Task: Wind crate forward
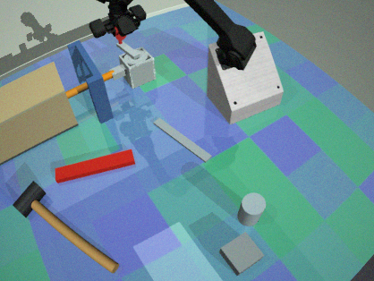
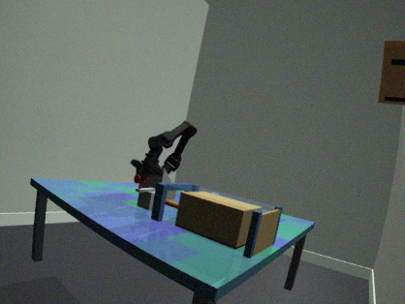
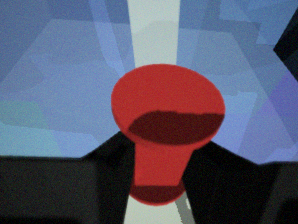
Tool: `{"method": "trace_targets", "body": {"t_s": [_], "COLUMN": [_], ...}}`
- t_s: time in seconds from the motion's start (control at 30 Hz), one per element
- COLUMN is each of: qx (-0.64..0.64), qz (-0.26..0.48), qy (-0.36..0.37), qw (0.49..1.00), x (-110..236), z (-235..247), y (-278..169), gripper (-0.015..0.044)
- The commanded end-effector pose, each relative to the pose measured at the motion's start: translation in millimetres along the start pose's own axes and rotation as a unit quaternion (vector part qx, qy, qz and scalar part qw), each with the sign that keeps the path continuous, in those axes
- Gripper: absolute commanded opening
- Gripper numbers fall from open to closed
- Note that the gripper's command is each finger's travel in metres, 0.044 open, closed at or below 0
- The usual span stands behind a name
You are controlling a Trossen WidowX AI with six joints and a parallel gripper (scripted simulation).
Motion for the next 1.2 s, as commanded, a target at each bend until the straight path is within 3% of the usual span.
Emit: {"method": "trace_targets", "body": {"t_s": [0.0,1.17], "qx": [0.001,0.001], "qz": [-0.005,-0.007], "qy": [-0.013,-0.014], "qw": [1.000,1.000], "x": [-0.4,7.3], "z": [-12.2,-50.0], "y": [2.7,12.1], "gripper": [0.0000,0.0000]}}
Point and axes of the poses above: the point midway between the two fingers, 35 mm back from their tips, its own x axis back along the fingers, its own z axis across the jaws, y = z × x, the point moved 1 cm from there along x, back along the fingers, and after that the axes turned 10 degrees about x, right-handed, at the moved point
